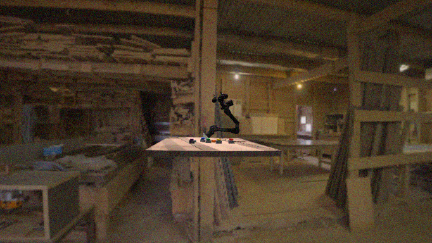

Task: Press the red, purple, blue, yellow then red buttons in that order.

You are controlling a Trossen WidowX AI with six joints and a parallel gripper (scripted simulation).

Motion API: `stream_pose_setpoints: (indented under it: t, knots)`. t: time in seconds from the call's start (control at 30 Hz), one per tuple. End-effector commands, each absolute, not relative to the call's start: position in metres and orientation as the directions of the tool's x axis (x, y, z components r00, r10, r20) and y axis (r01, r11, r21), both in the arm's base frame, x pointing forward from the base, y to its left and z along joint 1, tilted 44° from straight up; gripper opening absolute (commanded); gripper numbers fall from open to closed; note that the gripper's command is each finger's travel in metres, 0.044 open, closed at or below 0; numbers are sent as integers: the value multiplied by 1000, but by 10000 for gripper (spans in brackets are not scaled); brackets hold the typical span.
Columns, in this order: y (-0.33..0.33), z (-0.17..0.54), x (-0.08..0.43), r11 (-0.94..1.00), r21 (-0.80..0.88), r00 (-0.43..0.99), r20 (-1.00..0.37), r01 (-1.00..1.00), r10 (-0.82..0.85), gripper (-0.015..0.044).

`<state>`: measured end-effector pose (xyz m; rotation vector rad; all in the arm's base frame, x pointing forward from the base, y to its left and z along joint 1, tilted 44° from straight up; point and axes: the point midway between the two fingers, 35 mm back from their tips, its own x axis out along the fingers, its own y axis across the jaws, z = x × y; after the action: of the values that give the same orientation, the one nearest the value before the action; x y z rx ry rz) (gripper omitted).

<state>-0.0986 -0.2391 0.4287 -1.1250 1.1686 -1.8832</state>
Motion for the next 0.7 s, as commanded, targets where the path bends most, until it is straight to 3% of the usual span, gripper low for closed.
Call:
stream_pose_setpoints:
  t: [0.0,0.17,0.37,0.53,0.67]
  knots:
    - [-288,399,-40,-167,-933,-166,119,320,-979,400]
    - [-314,357,51,227,-852,188,-154,473,-970,400]
    - [-289,307,161,686,-598,533,-452,415,-716,400]
    - [-228,271,237,932,-279,670,-649,231,-360,400]
    - [-160,248,277,997,13,650,-759,72,-38,400]
